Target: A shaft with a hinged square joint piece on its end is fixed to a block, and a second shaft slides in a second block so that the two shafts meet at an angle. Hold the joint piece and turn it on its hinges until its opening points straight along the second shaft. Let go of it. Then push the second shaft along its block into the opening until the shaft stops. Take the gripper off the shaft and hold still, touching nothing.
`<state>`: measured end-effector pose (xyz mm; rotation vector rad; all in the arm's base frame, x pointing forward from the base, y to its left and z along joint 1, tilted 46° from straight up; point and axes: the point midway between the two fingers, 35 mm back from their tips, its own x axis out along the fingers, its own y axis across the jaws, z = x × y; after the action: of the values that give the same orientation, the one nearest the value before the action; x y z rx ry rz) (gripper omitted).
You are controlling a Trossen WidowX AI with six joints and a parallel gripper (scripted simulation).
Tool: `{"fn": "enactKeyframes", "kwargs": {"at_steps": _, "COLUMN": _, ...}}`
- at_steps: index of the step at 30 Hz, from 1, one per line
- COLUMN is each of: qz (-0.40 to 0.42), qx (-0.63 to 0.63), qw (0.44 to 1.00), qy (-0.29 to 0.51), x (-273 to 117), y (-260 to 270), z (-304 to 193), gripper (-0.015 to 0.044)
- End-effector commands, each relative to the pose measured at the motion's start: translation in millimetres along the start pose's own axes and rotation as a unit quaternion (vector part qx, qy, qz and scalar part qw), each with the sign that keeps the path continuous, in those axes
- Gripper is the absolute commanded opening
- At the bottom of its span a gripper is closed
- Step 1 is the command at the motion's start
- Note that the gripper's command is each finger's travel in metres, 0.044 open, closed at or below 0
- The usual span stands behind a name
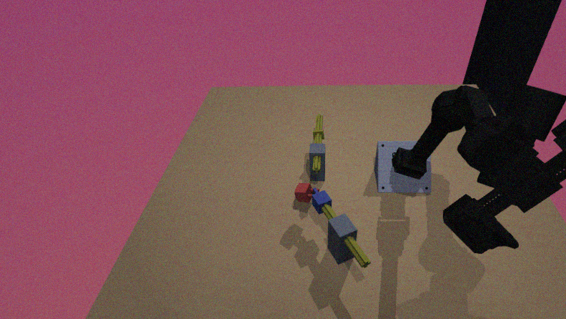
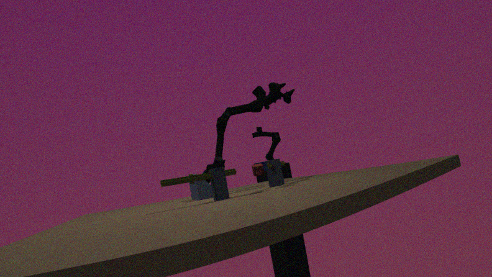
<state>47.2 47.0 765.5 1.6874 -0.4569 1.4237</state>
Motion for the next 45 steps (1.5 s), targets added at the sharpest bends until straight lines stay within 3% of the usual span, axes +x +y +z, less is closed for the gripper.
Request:
{"fn": "enactKeyframes", "kwargs": {"at_steps": 1, "qz": 0.000, "qx": 0.000, "qw": 1.000, "qy": 0.000, "x": 0.0, "y": 0.0, "z": 0.0, "gripper": 0.0426}}
{"fn": "enactKeyframes", "kwargs": {"at_steps": 5, "qz": -0.013, "qx": -0.021, "qw": 1.000, "qy": 0.009, "x": 2.1, "y": -10.9, "z": -5.9, "gripper": 0.0440}}
{"fn": "enactKeyframes", "kwargs": {"at_steps": 22, "qz": -0.176, "qx": -0.232, "qw": 0.951, "qy": 0.108, "x": 6.4, "y": -152.9, "z": -37.5, "gripper": 0.0440}}
{"fn": "enactKeyframes", "kwargs": {"at_steps": 35, "qz": -0.268, "qx": -0.330, "qw": 0.893, "qy": 0.146, "x": -10.0, "y": -229.0, "z": -17.0, "gripper": 0.0440}}
{"fn": "enactKeyframes", "kwargs": {"at_steps": 45, "qz": -0.380, "qx": -0.395, "qw": 0.808, "qy": 0.218, "x": -47.1, "y": -317.4, "z": 14.3, "gripper": 0.0440}}
